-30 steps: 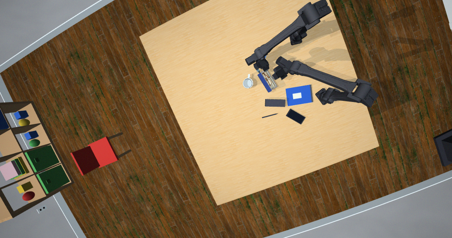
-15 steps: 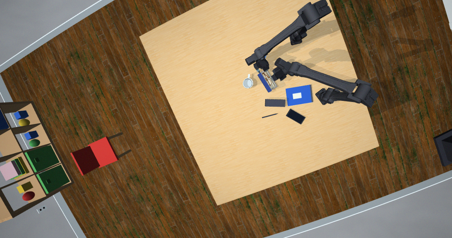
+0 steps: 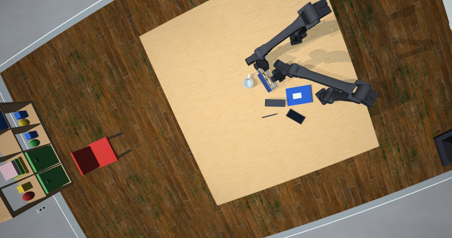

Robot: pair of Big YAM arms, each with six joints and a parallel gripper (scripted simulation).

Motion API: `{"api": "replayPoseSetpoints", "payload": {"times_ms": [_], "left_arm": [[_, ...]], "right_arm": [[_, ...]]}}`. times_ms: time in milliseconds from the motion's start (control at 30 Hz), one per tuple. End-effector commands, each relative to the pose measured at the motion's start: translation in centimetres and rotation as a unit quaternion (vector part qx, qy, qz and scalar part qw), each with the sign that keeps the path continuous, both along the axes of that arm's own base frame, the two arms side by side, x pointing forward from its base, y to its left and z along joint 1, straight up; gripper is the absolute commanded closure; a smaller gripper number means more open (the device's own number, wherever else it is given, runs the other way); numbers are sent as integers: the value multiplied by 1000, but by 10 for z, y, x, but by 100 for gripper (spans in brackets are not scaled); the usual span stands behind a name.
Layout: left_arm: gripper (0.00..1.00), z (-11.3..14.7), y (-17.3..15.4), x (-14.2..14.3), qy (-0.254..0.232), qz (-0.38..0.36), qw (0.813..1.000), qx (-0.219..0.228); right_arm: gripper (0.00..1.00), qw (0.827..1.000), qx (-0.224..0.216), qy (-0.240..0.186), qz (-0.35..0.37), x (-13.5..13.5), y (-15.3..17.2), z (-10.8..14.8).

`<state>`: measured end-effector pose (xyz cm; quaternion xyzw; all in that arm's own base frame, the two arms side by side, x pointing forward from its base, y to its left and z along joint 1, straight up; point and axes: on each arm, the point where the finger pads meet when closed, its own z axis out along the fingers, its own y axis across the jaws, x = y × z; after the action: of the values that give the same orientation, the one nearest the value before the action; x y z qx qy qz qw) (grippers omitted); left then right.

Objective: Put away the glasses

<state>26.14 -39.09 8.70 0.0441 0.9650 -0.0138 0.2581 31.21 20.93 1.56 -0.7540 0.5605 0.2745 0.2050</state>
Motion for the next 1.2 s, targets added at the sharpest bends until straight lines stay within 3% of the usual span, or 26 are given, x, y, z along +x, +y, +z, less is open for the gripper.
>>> {"api": "replayPoseSetpoints", "payload": {"times_ms": [0, 933, 1167], "left_arm": [[100, 42, -28, 21, -23, -5, 999, -45], [100, 50, -19, 44, -24, -8, 999, -40], [100, 52, -23, 32, -22, -22, 999, -32]], "right_arm": [[43, 1000, -10, 19, -18, -2, -8, -5], [43, 1000, -10, 19, -18, -2, -8, -5], [43, 1000, -10, 19, -18, -2, -8, -5]]}}
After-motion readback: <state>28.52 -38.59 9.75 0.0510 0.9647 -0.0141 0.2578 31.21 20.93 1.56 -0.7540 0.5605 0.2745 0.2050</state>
